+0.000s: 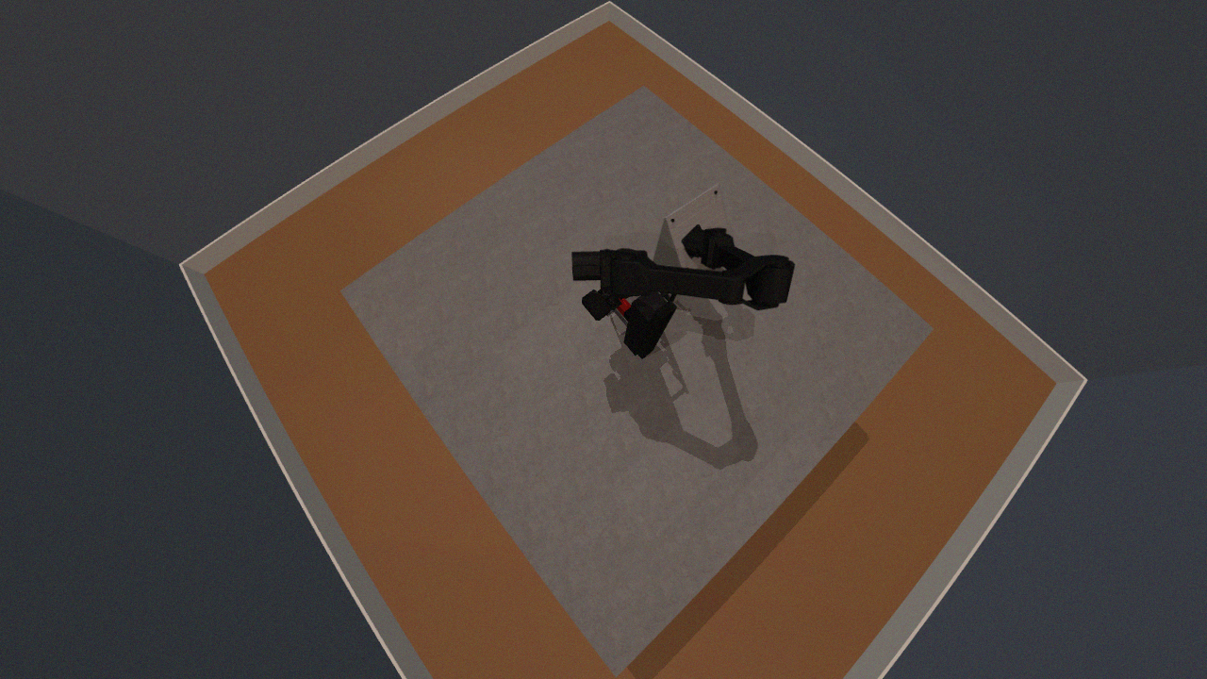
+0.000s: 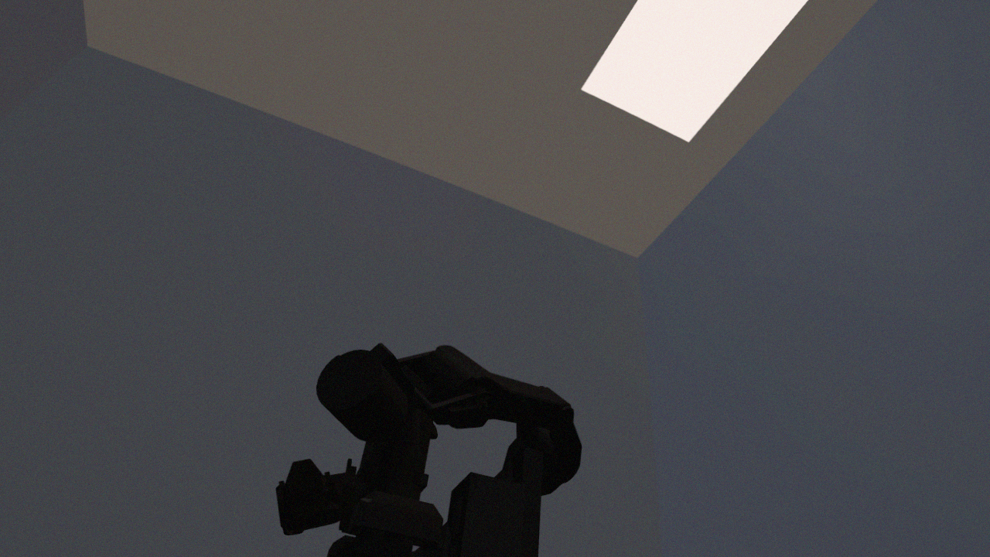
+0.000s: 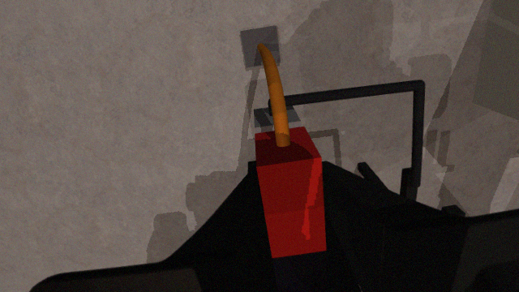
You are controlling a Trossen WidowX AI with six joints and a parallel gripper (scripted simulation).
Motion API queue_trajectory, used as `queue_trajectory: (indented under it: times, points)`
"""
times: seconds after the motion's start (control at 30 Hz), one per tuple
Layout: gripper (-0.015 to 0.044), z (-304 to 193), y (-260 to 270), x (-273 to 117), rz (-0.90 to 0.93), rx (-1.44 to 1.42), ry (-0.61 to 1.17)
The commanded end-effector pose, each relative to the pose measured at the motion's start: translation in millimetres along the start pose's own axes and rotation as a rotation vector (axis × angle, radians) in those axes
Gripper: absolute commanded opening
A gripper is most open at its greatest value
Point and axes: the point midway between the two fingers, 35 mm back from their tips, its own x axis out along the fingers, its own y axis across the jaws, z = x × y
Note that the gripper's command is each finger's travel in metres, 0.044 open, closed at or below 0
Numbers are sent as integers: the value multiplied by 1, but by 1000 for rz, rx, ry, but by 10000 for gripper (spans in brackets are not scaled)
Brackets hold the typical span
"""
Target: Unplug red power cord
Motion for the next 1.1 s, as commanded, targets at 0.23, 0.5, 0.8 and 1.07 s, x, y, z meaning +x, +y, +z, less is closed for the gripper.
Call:
queue_trajectory:
  times: [0.23,0.5,0.8,1.07]
  points:
    - [0,8,1,-1,0,-1,-1]
    - [0,22,2,-1,1,0,-2]
    - [0,36,2,-3,1,1,-3]
    - [0,49,2,-5,1,1,-4]
